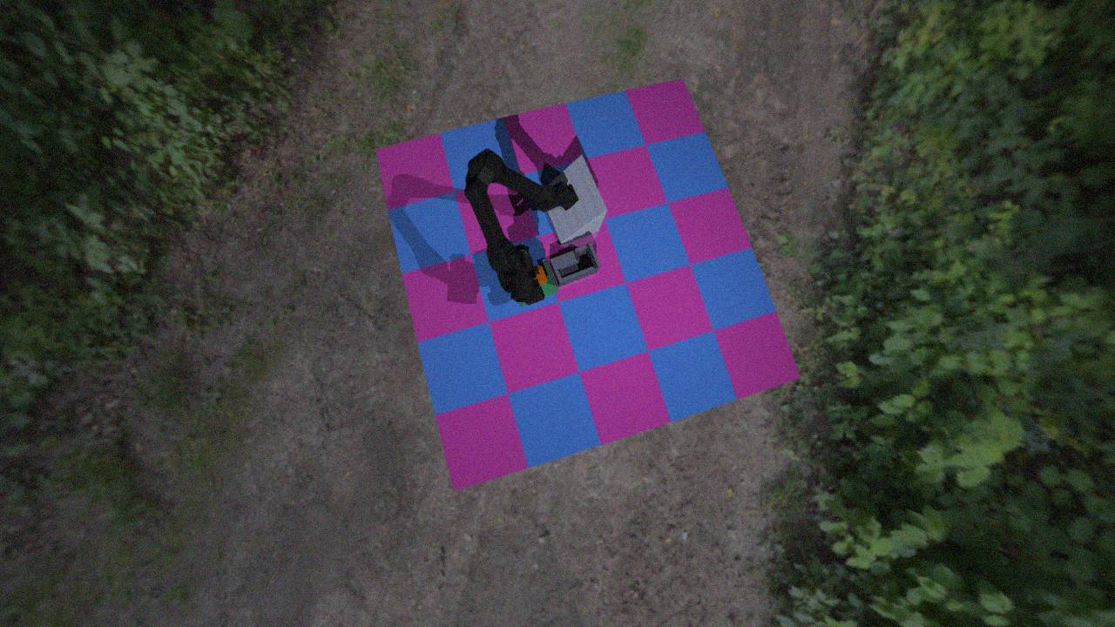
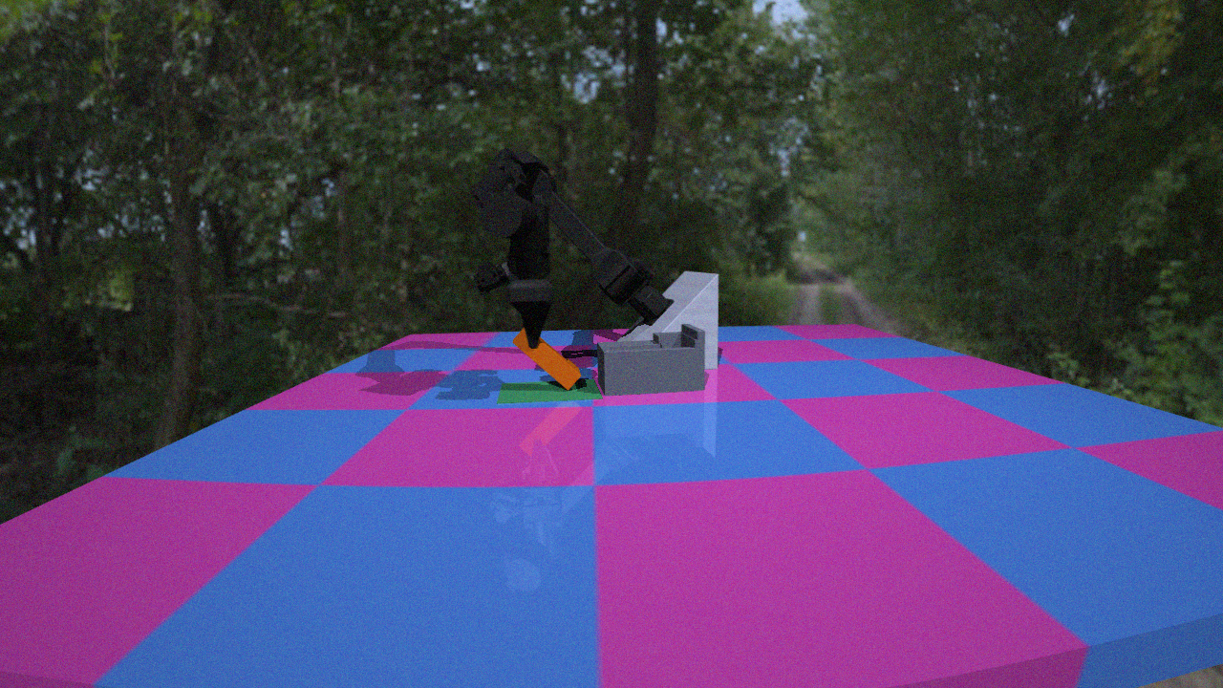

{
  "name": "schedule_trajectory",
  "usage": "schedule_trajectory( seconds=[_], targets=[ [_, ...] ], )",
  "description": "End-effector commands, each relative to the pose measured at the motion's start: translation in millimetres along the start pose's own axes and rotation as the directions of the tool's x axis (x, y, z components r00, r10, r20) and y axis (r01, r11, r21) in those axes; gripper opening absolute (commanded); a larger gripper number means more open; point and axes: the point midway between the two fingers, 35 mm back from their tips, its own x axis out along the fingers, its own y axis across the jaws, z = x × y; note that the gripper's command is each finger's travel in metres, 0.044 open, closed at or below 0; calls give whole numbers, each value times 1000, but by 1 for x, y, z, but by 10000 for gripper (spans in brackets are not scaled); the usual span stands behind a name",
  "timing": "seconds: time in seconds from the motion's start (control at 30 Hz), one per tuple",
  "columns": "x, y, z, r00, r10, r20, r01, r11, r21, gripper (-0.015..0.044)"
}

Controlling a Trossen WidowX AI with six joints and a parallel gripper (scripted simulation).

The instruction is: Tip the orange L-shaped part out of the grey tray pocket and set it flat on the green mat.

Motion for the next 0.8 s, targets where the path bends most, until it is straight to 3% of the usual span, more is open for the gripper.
schedule_trajectory(
  seconds=[0.0, 0.27, 0.43, 0.6, 0.77],
  targets=[
    [0, 0, 0, 1000, 0, 0, 0, 1000, 0, 53],
    [-2, 0, 0, 1000, 0, -1, 0, 1000, 0, 263],
    [-39, 4, -2, 1000, 1, -15, -1, 1000, -2, 394],
    [-86, 1, -1, 1000, 1, -14, -1, 1000, -7, 400],
    [-82, 2, -2, 1000, 12, -21, -12, 1000, -8, 400]
  ],
)
